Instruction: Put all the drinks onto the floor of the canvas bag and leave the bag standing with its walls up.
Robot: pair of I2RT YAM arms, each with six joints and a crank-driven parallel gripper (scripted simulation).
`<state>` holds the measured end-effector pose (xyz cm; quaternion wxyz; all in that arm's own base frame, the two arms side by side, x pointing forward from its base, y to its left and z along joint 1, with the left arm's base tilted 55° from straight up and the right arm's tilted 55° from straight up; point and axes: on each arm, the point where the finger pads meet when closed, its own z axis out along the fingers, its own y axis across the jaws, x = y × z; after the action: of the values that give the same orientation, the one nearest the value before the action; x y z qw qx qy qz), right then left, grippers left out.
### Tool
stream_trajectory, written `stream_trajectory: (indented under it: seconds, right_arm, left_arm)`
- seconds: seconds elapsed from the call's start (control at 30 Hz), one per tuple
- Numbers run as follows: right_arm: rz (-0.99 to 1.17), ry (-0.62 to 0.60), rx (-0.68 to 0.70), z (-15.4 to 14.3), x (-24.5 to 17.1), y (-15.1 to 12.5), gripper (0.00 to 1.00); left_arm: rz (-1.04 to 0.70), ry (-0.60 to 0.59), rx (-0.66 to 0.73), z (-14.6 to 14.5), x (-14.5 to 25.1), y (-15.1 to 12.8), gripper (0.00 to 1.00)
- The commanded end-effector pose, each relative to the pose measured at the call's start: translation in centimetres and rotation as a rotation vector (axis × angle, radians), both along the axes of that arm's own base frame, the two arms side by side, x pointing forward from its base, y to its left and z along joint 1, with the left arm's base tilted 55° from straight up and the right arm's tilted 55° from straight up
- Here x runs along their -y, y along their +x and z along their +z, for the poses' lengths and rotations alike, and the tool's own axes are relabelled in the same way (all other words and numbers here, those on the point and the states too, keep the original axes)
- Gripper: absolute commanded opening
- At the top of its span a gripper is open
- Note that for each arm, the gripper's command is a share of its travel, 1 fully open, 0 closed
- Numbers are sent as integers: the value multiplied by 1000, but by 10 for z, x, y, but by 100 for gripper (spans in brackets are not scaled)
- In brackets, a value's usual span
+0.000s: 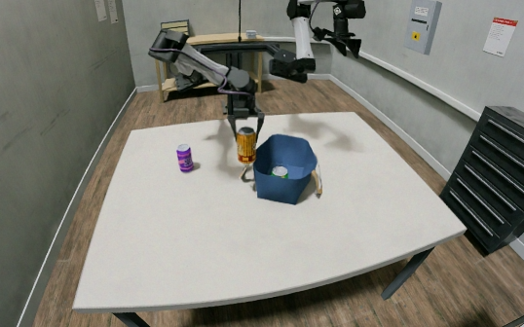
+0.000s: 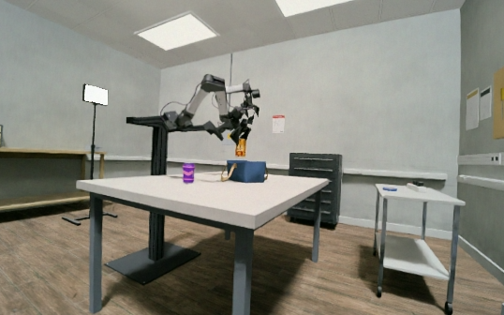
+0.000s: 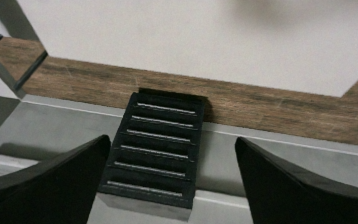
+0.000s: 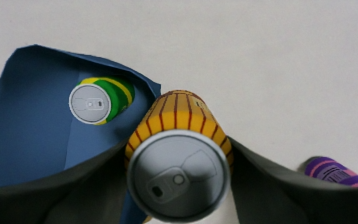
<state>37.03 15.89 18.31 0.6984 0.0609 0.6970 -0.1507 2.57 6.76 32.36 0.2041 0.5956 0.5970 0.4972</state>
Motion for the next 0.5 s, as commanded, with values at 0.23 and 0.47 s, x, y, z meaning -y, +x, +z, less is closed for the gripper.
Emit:
stream_trajectory:
  seconds: [0.23, 0.47]
  right_arm:
    - [46, 118, 141, 49, -20, -2, 74]
    - [40, 119, 140, 49, -19, -3, 74]
  left_arm:
    - [8, -4, 54, 9, 6, -13, 100]
    - [8, -4, 54, 9, 6, -13, 100]
